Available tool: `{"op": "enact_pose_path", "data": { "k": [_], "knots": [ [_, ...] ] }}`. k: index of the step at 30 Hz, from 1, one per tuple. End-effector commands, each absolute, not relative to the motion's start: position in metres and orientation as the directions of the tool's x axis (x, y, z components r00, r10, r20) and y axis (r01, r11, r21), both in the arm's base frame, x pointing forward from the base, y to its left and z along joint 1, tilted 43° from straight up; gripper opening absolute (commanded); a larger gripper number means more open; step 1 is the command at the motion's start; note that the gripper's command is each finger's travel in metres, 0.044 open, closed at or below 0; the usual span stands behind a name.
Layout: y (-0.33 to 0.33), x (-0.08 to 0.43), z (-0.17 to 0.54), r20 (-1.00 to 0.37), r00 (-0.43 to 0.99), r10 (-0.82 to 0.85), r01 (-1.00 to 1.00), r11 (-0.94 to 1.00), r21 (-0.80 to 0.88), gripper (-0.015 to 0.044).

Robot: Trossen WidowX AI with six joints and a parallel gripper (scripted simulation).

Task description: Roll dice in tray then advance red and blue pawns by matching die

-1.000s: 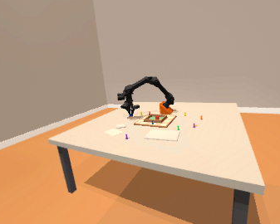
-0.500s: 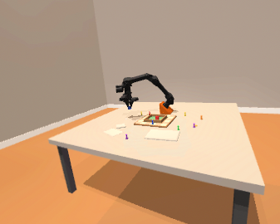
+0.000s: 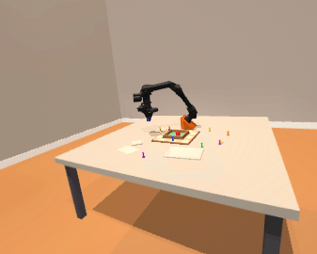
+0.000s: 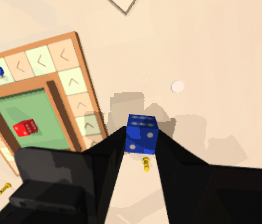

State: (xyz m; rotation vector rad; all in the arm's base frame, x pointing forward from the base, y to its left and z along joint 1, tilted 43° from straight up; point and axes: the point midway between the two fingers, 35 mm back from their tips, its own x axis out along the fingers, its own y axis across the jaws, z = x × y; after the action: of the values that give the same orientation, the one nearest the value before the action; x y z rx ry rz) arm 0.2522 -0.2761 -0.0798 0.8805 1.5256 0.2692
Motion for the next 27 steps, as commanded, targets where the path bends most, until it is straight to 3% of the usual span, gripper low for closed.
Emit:
{"op": "enact_pose_path", "data": {
  "k": [1,27],
  "knots": [
    [-0.266,0.256,-0.068,-0.748,0.091,0.658,0.446,0.645,0.621,0.0000],
    [-0.182,0.256,-0.013,-0.744,0.090,0.662,0.895,0.274,0.352,0.0000]
  ]
}}
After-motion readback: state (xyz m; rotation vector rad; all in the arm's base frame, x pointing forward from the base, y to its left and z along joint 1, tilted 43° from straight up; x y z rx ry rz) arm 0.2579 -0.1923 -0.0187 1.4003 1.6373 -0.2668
